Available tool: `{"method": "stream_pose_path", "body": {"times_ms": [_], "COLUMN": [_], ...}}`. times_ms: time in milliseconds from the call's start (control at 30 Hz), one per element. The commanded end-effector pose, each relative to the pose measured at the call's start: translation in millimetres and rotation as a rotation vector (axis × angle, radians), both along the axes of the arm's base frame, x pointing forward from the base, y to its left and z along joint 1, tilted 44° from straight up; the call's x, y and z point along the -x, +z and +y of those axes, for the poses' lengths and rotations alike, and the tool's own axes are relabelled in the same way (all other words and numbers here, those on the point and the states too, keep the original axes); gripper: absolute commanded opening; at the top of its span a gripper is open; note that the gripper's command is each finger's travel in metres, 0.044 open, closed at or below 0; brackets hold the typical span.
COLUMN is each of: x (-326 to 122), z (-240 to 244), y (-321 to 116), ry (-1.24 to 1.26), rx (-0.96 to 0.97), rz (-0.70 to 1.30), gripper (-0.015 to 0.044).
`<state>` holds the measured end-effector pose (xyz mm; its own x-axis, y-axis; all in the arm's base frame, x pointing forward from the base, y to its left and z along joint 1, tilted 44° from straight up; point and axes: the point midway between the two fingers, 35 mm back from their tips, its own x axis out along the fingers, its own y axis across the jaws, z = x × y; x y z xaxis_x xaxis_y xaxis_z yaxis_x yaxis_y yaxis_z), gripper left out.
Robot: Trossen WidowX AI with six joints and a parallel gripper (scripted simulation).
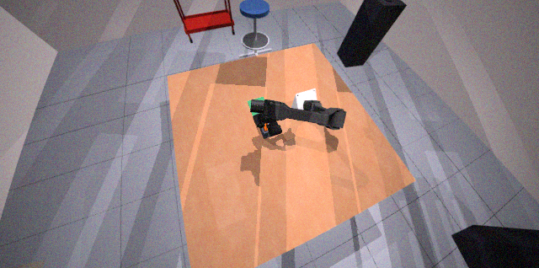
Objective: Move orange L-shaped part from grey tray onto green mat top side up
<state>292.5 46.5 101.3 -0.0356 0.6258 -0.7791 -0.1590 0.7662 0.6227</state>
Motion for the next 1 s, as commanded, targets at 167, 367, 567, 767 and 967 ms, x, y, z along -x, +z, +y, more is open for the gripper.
{"method": "stream_pose_path", "body": {"times_ms": [167, 367, 567, 767, 967], "x": [13, 18, 22, 23, 23], "z": [13, 49, 62, 65, 71], "y": [1, -38, -51, -54, -61], "ry": [0.054, 0.053, 0.054, 0.054, 0.054], "rx": [-0.069, -0.069, -0.072, -0.072, -0.072], "rz": [0.072, 0.070, 0.071, 0.071, 0.071], "gripper": [0.0180, 0.0180, 0.0180, 0.0180, 0.0180]}}
